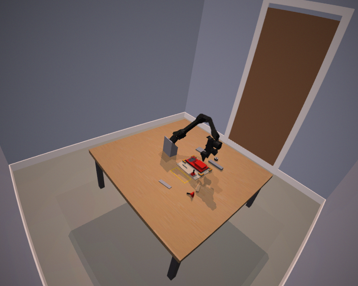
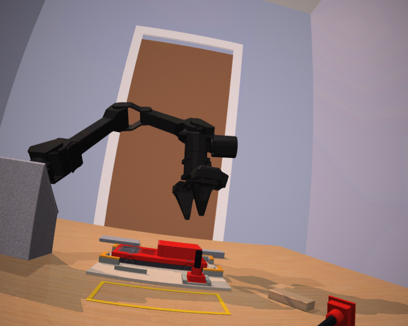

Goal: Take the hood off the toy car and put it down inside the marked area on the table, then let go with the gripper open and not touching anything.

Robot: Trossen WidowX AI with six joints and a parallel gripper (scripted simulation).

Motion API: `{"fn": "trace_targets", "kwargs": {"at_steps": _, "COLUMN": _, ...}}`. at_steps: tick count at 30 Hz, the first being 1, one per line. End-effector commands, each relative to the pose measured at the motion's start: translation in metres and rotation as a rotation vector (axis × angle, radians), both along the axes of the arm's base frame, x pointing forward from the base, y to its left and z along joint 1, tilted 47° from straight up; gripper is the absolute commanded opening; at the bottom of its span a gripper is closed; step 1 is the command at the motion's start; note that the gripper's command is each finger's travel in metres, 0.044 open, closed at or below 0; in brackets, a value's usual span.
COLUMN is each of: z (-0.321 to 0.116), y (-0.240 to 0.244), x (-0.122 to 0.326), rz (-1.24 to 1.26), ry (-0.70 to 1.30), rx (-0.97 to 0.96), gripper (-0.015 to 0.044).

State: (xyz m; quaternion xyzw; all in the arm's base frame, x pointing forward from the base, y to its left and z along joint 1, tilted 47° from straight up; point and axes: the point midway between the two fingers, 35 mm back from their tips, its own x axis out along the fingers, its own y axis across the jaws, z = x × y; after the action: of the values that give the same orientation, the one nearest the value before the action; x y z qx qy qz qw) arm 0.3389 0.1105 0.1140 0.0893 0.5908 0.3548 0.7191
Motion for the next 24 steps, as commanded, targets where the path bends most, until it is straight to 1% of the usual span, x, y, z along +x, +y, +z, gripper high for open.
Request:
{"fn": "trace_targets", "kwargs": {"at_steps": 1, "z": -0.0179, "y": -0.0064, "x": -0.022, "rz": -0.092, "ry": 0.222, "rx": 0.144, "gripper": 0.044}}
{"fn": "trace_targets", "kwargs": {"at_steps": 24, "z": -0.0256, "y": -0.0003, "x": -0.0226, "rz": -0.098, "ry": 0.234, "rx": 0.151, "gripper": 0.044}}
